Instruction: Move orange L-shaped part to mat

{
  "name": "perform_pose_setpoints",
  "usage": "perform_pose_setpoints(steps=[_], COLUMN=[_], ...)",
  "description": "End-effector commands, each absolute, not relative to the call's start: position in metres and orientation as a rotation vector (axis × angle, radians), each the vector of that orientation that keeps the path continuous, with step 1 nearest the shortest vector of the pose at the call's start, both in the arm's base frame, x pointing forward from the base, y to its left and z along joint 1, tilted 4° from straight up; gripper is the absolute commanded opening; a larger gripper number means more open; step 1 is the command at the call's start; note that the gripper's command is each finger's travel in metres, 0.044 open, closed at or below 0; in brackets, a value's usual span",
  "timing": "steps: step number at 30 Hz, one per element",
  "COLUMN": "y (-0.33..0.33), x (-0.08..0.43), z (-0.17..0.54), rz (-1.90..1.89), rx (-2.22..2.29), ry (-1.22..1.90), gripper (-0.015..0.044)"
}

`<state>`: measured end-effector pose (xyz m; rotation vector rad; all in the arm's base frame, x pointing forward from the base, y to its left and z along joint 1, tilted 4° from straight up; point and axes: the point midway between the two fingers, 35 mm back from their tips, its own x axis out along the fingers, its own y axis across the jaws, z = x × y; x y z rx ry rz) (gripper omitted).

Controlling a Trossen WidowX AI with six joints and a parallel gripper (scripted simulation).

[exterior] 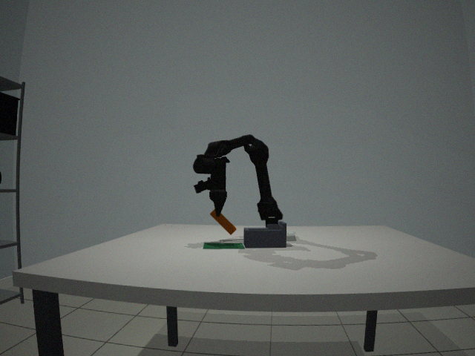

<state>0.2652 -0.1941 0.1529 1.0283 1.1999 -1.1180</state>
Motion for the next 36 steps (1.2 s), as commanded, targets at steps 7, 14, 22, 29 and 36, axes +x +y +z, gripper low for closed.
perform_pose_setpoints(steps=[7,14,22,29,36], y=[-0.195,-0.196,-0.197,-0.197,-0.197], x=[0.265,0.266,0.266,0.266,0.266], z=[0.137,0.126,0.113,0.111,0.111], rz=[-1.114,-1.114,-1.114,-1.114,-1.114], rx=[1.029,1.028,1.028,1.028,1.028], ry=[1.205,1.205,1.205,1.205,1.205], gripper=[0.0000,0.0000,0.0000,0.0000,0.0000])
